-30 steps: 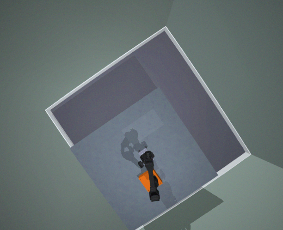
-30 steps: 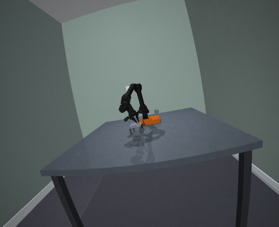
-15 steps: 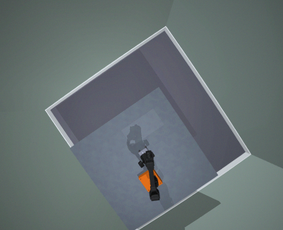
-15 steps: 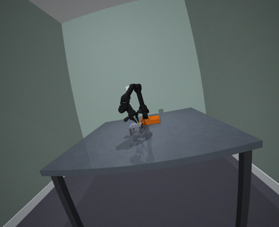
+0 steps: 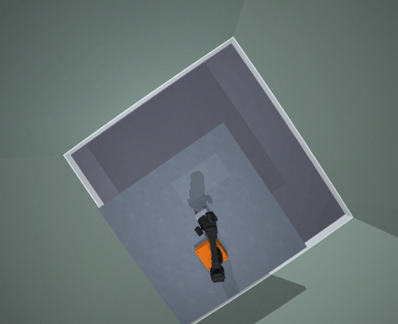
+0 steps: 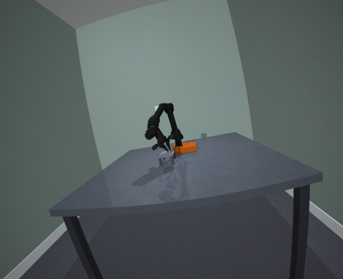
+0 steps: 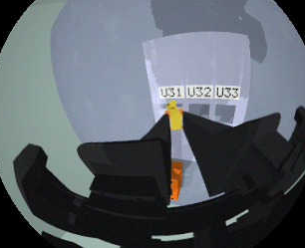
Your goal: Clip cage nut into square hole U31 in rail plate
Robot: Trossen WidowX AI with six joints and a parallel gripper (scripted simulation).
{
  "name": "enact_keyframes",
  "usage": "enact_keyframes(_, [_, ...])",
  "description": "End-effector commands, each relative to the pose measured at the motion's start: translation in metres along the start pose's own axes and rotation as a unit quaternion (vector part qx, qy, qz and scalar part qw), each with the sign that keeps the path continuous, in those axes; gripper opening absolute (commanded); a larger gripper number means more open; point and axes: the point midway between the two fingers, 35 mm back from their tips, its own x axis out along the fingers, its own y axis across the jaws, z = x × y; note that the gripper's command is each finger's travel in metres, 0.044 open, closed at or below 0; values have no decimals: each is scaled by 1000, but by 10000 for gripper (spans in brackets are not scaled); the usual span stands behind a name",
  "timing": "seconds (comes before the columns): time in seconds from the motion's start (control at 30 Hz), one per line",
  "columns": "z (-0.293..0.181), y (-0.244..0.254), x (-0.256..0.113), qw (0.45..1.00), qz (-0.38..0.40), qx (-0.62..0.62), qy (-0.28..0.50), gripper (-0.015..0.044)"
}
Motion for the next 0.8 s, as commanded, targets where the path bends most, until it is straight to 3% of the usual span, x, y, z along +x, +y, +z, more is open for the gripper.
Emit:
enact_keyframes(0.0, [0,0,0,1000,5,-1,0,36])
enact_keyframes(0.77, [0,-3,0,1000,21,-1,0,36])
